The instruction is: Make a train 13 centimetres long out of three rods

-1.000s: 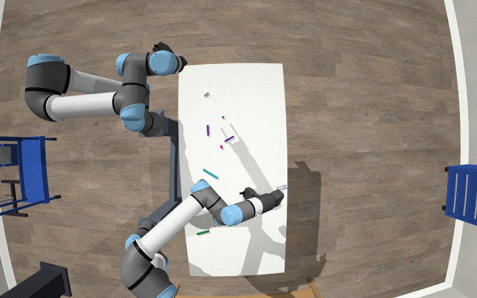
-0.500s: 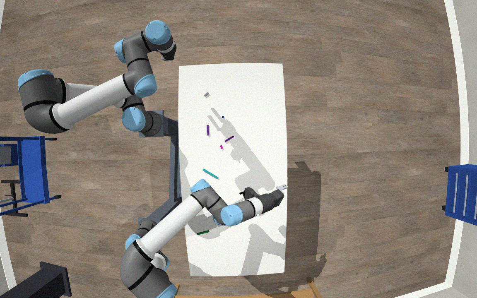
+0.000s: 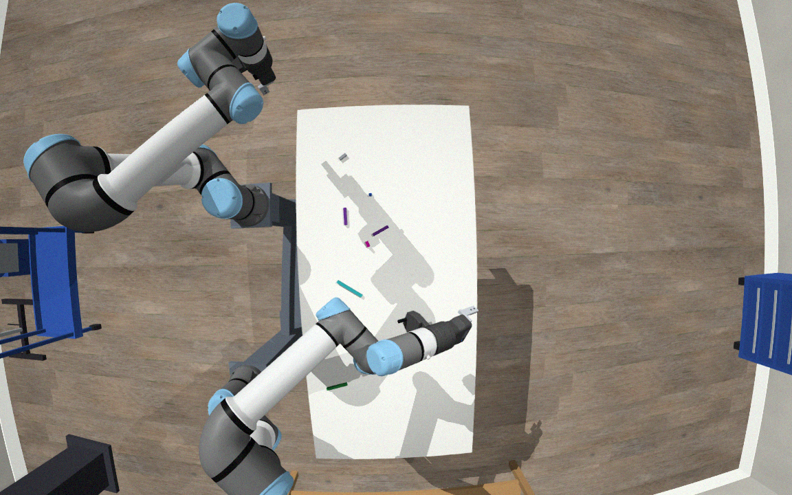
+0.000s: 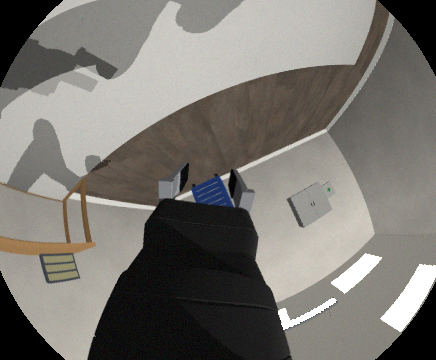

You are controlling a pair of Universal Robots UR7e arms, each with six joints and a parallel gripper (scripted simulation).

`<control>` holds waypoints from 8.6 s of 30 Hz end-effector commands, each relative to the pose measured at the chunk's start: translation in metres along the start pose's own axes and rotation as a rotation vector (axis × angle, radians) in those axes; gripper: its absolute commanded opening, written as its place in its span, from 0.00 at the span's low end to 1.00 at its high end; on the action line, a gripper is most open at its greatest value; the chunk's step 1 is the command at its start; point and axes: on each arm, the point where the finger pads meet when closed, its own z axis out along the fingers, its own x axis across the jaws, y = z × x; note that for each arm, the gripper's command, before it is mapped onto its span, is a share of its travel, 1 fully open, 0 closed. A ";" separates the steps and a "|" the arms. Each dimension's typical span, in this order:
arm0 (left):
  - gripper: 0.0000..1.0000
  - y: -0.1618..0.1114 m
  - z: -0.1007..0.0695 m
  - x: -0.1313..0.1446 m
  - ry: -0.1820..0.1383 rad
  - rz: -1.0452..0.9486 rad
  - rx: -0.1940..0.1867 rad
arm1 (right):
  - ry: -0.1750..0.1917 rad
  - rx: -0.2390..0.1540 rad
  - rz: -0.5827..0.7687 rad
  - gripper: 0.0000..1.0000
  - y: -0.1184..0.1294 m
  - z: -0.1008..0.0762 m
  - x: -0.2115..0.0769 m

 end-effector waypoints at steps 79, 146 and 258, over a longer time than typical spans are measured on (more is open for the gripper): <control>1.00 -0.082 0.062 0.101 -0.189 -1.084 0.012 | 0.001 0.015 -0.055 1.00 -0.008 -0.002 0.003; 1.00 -0.082 0.062 0.101 -0.189 -1.084 0.012 | 0.365 0.488 -1.828 1.00 -0.249 -0.085 0.039; 1.00 -0.082 0.062 0.101 -0.189 -1.084 0.012 | 1.616 0.579 -3.200 1.00 -0.446 -0.227 0.027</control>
